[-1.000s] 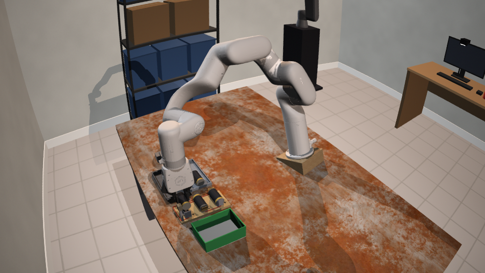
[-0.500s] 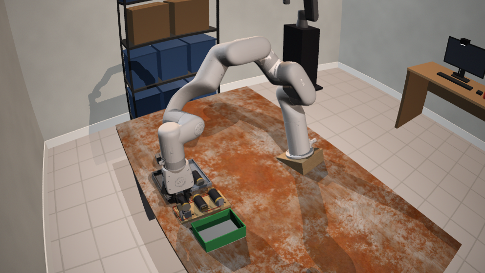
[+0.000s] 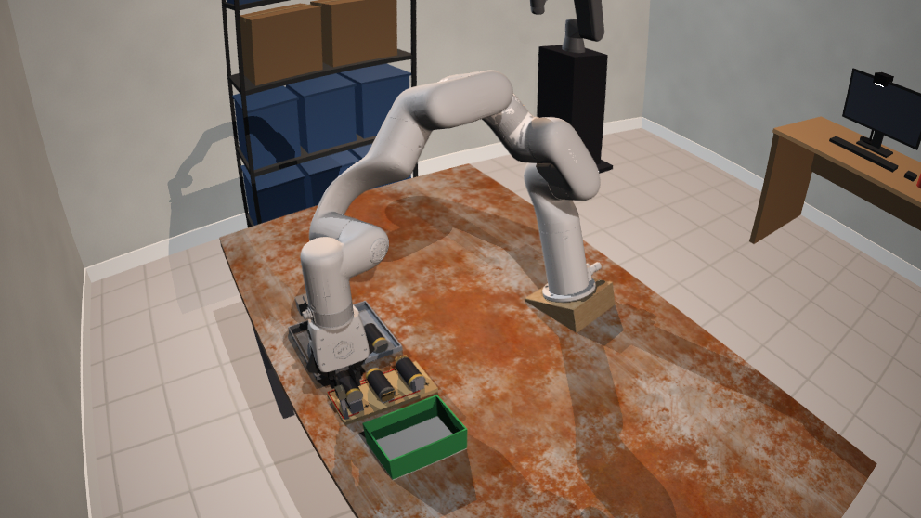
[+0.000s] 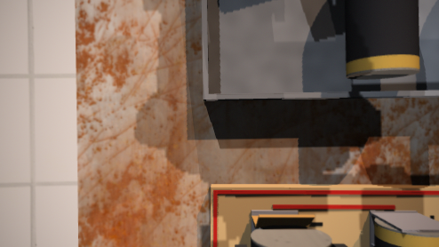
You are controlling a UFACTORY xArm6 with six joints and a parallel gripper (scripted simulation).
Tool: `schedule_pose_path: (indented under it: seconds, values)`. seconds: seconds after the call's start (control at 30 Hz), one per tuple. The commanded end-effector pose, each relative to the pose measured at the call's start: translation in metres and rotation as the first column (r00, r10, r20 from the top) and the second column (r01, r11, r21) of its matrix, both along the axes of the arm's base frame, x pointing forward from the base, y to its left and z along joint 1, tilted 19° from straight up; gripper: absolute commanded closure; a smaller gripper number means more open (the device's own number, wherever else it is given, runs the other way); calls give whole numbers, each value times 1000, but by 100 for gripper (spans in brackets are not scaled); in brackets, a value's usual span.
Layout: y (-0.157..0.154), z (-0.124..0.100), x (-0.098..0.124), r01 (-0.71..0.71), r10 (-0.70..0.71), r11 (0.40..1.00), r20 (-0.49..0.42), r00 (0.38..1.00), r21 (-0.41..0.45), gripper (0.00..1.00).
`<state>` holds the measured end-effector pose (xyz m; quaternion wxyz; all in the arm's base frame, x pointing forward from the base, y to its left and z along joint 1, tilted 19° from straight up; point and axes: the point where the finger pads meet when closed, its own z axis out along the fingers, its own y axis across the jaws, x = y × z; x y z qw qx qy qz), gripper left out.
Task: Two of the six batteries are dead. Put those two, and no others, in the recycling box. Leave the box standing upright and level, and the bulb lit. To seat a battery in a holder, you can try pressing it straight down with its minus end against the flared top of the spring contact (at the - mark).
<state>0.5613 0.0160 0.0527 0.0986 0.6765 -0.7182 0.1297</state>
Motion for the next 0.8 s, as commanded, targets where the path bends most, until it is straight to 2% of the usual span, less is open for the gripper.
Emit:
schedule_pose_path:
  seconds: [0.0, 0.37, 0.77]
  values:
    - [-2, -6, 2, -1, 1, 1000, 4, 1000, 0, 72]
    - [-6, -17, 2, -1, 1, 1000, 4, 1000, 0, 72]
    - [-6, -18, 2, -1, 1, 1000, 4, 1000, 0, 72]
